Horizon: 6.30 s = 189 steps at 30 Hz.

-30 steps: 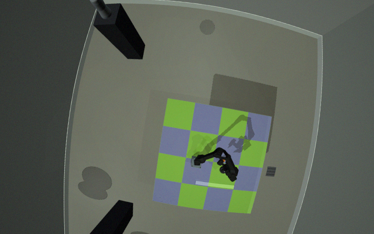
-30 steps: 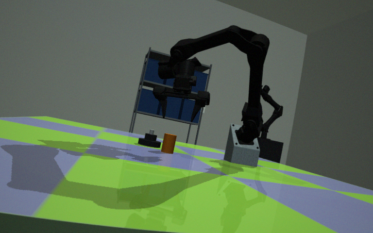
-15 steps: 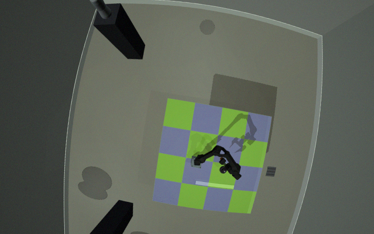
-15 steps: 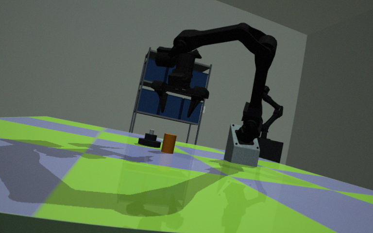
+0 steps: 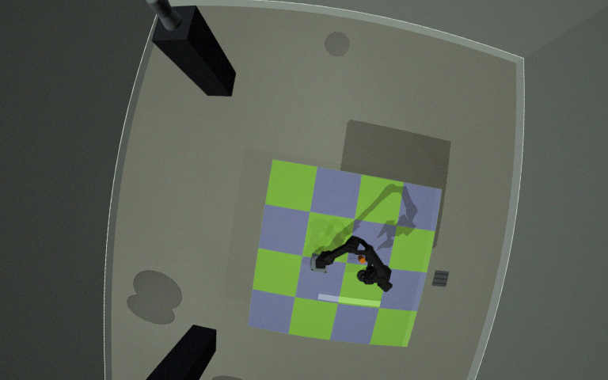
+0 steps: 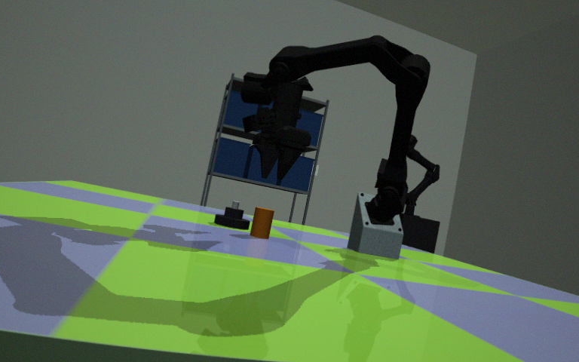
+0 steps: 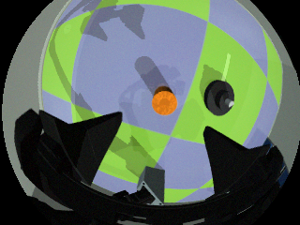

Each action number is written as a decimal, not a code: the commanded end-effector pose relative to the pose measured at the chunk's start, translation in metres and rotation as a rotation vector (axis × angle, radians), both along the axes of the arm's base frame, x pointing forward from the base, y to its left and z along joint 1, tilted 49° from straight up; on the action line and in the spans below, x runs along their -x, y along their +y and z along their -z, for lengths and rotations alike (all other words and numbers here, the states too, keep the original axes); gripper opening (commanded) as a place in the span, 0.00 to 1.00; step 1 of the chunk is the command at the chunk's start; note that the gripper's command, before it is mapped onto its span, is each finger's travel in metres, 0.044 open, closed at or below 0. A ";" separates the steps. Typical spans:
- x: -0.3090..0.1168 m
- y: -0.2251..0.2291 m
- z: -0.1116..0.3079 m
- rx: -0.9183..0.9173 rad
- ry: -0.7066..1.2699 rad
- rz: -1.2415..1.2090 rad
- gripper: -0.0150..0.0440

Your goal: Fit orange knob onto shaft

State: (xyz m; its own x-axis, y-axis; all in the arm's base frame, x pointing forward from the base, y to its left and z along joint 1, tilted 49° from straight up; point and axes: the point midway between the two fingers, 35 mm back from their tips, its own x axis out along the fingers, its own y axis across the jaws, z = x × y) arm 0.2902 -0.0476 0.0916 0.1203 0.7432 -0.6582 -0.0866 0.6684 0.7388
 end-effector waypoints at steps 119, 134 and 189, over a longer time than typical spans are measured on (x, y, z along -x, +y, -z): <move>-0.013 0.030 0.023 -0.152 1.017 0.917 0.25; 0.004 -0.007 -0.026 -0.166 1.021 0.912 0.25; 0.062 -0.050 -0.098 -1.004 0.472 1.223 0.25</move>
State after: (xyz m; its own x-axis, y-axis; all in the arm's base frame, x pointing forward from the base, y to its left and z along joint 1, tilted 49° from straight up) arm 0.2285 -0.0980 0.1880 0.8512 0.4984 -0.1645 0.4594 -0.5558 0.6928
